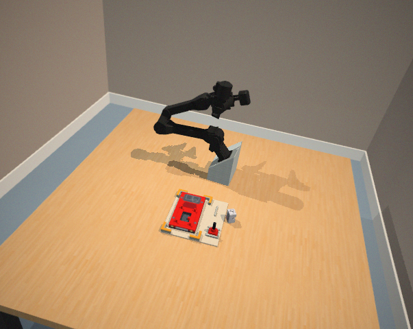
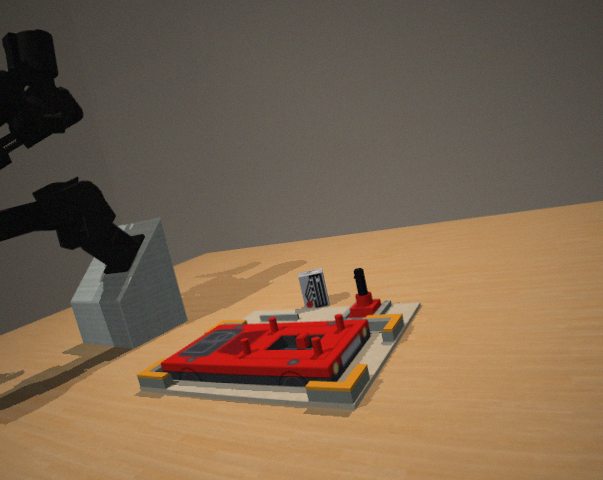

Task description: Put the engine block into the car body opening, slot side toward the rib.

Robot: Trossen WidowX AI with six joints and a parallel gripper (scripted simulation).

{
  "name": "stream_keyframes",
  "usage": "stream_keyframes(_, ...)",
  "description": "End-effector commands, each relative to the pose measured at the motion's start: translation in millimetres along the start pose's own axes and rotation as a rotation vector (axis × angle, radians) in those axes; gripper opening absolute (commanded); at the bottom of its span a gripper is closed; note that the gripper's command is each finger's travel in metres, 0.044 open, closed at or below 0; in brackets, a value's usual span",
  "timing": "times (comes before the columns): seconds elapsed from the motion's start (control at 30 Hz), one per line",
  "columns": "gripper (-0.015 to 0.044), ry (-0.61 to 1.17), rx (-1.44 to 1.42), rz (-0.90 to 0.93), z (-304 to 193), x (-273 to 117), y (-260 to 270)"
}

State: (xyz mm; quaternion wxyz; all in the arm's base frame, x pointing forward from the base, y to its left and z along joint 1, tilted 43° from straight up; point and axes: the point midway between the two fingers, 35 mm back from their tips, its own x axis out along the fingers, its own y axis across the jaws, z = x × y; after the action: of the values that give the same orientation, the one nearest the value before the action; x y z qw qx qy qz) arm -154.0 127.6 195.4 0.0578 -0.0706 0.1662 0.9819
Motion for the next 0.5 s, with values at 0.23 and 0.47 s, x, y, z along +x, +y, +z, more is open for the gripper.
stream_keyframes(0.23,0.044,0.032,0.156,-0.105,-2,-5,-24)
stream_keyframes(0.47,0.044,0.061,0.356,-0.239,-7,-15,-53)
